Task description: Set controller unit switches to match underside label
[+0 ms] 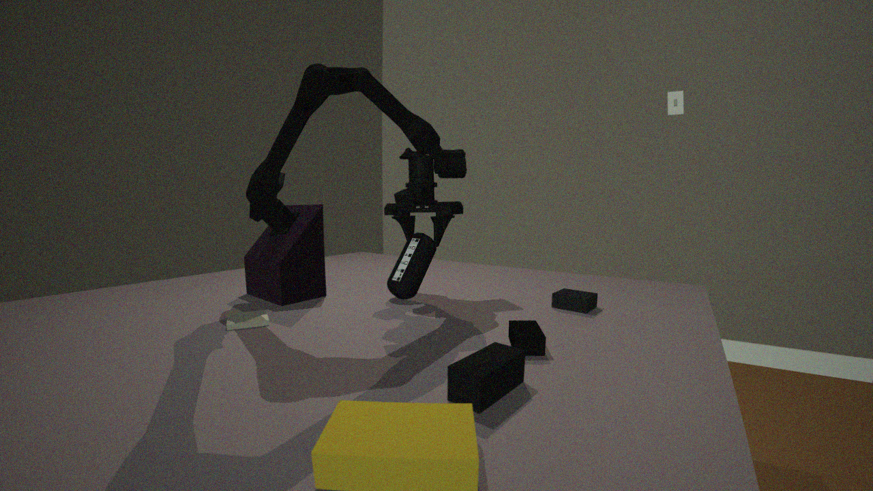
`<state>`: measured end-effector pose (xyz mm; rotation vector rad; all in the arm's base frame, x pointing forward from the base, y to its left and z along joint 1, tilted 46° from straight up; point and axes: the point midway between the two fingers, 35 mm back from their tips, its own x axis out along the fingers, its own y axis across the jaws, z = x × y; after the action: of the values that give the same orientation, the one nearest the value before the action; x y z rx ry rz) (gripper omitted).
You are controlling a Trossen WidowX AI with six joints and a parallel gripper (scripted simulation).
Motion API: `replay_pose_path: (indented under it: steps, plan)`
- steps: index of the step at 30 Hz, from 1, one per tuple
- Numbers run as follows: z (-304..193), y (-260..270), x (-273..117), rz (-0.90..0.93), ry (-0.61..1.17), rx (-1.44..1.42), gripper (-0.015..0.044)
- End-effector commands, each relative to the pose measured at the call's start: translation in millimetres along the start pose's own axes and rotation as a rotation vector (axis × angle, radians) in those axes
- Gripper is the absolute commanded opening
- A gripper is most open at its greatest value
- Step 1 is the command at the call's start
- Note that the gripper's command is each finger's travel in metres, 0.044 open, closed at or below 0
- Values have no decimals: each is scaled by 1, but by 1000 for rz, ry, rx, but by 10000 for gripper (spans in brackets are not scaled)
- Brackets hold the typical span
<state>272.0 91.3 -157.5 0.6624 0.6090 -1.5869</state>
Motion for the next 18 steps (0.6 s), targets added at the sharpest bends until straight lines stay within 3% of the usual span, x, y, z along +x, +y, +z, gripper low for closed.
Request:
replay_pose_path:
  steps: [1, 18]
  plan:
    - [0, -2, 7, -13, -12, 3, 338]
    - [-11, -2, 16, -12, -12, 3, 338]
